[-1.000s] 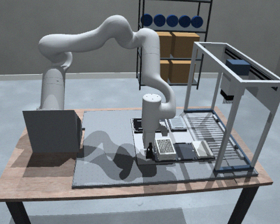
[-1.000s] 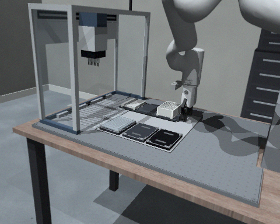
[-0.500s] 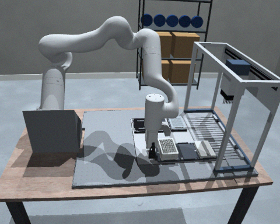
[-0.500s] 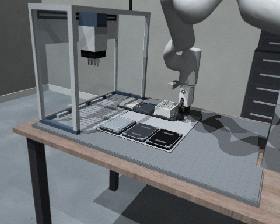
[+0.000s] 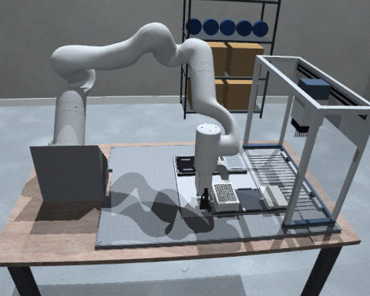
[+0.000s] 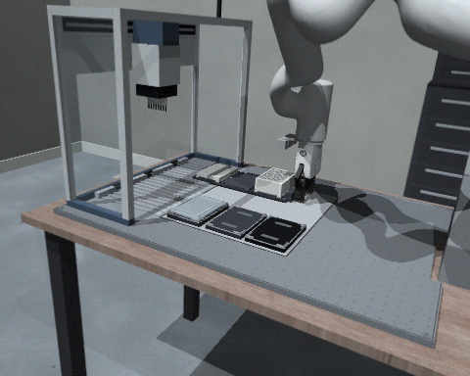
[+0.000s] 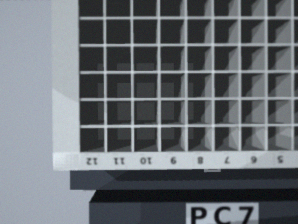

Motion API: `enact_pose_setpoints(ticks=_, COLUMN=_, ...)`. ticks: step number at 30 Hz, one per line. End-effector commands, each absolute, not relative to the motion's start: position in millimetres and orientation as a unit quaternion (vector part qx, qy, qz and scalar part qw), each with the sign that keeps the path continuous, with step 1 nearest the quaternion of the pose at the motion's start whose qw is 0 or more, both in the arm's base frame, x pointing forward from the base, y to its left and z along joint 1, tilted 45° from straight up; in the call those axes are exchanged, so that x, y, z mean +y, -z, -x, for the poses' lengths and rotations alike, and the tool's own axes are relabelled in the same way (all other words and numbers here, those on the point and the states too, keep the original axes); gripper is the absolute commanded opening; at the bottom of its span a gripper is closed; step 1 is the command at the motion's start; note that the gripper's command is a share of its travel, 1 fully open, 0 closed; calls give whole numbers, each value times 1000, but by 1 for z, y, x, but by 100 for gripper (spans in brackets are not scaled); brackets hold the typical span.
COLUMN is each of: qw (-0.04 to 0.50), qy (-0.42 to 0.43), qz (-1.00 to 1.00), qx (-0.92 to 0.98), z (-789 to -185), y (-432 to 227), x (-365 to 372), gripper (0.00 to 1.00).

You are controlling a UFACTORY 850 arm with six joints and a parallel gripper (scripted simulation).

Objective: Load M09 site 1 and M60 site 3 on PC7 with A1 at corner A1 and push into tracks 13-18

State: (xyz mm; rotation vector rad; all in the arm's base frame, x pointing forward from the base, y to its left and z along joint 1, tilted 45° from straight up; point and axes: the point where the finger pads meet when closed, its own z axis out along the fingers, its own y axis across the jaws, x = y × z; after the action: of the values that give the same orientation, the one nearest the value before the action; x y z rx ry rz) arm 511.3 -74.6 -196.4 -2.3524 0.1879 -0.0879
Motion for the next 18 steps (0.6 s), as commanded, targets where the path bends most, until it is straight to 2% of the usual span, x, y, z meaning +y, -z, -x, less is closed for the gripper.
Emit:
enact_pose_setpoints(ticks=1, qw=380, qy=35, qz=921, qx=74, z=-516, y=196, x=-76, gripper=82)
enact_pose_setpoints(ticks=18, qw=380, qy=35, qz=921, qx=74, z=-531, y=196, x=-79, gripper=82)
